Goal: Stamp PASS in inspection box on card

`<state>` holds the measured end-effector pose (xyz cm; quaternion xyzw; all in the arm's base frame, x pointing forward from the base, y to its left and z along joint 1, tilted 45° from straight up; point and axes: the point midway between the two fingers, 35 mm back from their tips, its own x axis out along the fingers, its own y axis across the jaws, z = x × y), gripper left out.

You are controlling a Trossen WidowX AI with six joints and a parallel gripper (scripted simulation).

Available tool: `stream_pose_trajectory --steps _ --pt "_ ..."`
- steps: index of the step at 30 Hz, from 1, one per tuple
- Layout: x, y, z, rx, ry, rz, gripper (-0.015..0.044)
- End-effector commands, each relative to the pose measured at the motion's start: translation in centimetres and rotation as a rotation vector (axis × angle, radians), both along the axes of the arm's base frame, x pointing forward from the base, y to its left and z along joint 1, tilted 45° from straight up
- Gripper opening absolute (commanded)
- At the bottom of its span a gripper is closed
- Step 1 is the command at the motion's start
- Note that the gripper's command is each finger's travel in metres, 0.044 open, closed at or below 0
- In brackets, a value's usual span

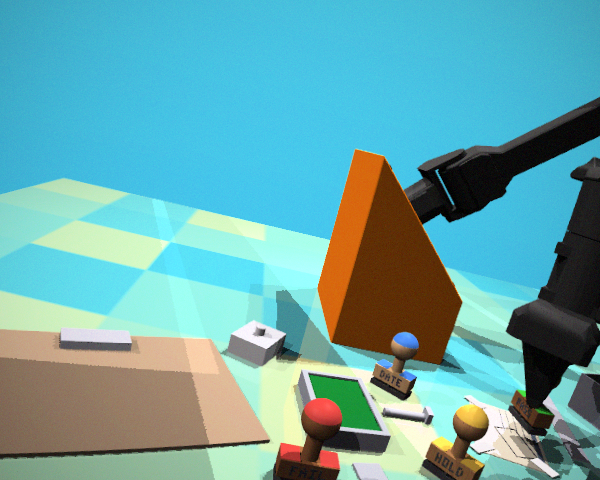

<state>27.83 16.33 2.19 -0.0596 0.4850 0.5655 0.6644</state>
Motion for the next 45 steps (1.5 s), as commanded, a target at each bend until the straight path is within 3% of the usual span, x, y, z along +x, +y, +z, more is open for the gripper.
stream_pose_trajectory --steps 1,45 --pt "-0.1 0.2 -0.3 0.001 0.010 -0.004 0.0000" --pt "-0.5 1.6 -1.7 0.005 0.009 -0.002 0.0000"
